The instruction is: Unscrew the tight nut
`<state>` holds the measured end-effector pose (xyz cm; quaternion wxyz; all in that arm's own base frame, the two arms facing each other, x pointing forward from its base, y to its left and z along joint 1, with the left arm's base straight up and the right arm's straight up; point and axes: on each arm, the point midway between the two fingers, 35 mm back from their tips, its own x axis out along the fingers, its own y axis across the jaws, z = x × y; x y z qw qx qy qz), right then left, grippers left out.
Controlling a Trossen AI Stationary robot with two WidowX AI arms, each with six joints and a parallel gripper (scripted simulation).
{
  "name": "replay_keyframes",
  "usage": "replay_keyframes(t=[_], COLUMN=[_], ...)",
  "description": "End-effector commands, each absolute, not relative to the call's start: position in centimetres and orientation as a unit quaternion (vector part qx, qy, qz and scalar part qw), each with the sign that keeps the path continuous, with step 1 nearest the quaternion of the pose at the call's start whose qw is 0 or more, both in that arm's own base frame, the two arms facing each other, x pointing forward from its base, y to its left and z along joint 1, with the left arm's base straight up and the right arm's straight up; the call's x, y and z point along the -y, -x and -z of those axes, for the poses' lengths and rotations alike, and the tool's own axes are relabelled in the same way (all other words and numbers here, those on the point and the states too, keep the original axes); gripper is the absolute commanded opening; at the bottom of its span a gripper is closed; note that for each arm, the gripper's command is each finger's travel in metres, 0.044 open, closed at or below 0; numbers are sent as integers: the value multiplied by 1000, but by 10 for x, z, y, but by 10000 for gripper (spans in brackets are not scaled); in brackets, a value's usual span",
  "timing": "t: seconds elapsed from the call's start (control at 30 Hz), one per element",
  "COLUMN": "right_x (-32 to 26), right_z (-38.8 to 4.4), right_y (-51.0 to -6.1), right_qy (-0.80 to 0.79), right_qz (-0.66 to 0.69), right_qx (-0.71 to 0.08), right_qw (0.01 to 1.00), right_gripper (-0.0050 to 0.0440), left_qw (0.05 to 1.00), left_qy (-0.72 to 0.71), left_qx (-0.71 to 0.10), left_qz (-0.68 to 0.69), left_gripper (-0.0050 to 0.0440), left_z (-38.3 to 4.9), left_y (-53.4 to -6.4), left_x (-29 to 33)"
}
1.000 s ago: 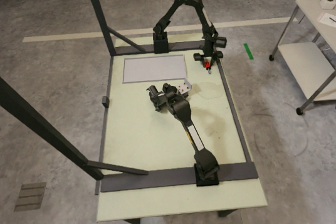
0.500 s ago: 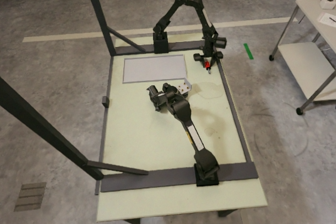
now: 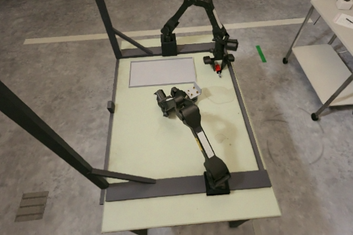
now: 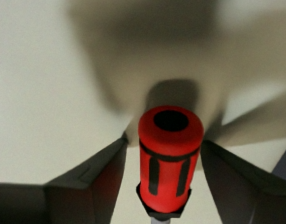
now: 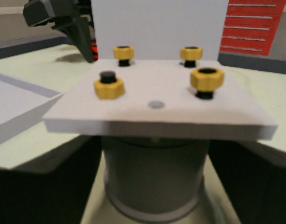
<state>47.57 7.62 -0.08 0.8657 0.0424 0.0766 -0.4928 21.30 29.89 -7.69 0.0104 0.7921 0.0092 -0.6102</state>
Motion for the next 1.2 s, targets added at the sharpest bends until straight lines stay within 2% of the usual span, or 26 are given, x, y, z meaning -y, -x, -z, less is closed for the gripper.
replay_keyframes(t=[0.0, 0.07, 0.1, 0.63, 0.67, 1.17], right_x=[-78, -78, -78, -78, -78, -78], right_z=[-22, -22, -22, -22, -22, -22], right_y=[-481, -481, -481, -481, -481, -481], right_qy=[-64, -64, -64, -64, -64, -64], right_qz=[491, 491, 491, 491, 491, 491], right_qx=[-62, -62, -62, -62, -62, -62], right_qw=[867, 867, 867, 867, 867, 867], right_gripper=[295, 295, 275, 275, 260, 260], left_qw=[-1, -1, -1, -1, -1, -1], left_qy=[-797, -797, -797, -797, -797, -797], left_qx=[-17, -17, -17, -17, -17, -17], left_qz=[604, 604, 604, 604, 604, 604], left_gripper=[215, 215, 155, 155, 132, 132], left_z=[68, 68, 68, 68, 68, 68], left_y=[-218, -218, -218, -218, -218, -218], left_x=[-305, -305, -305, -305, -305, -305])
